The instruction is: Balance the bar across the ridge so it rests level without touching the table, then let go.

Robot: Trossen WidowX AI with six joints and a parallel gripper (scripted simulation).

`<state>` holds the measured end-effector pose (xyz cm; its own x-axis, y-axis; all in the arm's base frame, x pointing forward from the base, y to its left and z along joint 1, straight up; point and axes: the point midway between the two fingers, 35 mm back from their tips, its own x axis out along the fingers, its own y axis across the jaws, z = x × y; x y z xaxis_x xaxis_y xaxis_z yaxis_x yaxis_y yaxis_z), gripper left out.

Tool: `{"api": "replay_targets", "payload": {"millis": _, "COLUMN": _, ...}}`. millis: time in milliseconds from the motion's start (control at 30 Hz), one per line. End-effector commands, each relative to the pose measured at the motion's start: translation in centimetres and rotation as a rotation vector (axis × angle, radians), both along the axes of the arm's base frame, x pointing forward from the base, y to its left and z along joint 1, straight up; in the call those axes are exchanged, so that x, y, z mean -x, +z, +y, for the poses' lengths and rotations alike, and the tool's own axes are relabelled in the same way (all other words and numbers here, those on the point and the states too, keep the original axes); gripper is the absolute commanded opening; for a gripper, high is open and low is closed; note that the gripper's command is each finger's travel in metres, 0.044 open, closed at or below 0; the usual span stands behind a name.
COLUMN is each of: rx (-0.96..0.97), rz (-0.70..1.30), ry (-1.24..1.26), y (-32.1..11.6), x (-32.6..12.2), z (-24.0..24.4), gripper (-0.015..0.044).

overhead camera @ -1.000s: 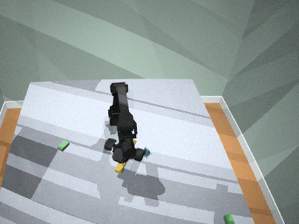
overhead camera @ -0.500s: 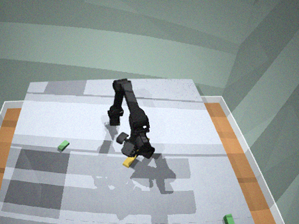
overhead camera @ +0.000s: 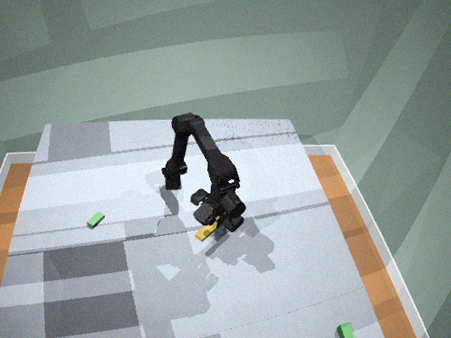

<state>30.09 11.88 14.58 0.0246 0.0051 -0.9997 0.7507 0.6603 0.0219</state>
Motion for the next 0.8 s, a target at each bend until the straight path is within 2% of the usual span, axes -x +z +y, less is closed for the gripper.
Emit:
{"api": "replay_targets", "payload": {"millis": 0, "rx": -0.011, "rz": -0.006, "ry": -0.06, "y": 0.2, "x": 1.4, "z": 1.2, "gripper": 0.0}}
{"api": "replay_targets", "payload": {"millis": 200, "rx": -0.013, "rz": -0.004, "ry": -0.115, "y": 0.1, "x": 2.9, "z": 2.0, "gripper": 0.0}}
{"api": "replay_targets", "payload": {"millis": 767, "rx": -0.013, "rz": -0.004, "ry": -0.116, "y": -2.1, "x": 2.9, "z": 2.1, "gripper": 0.0}}
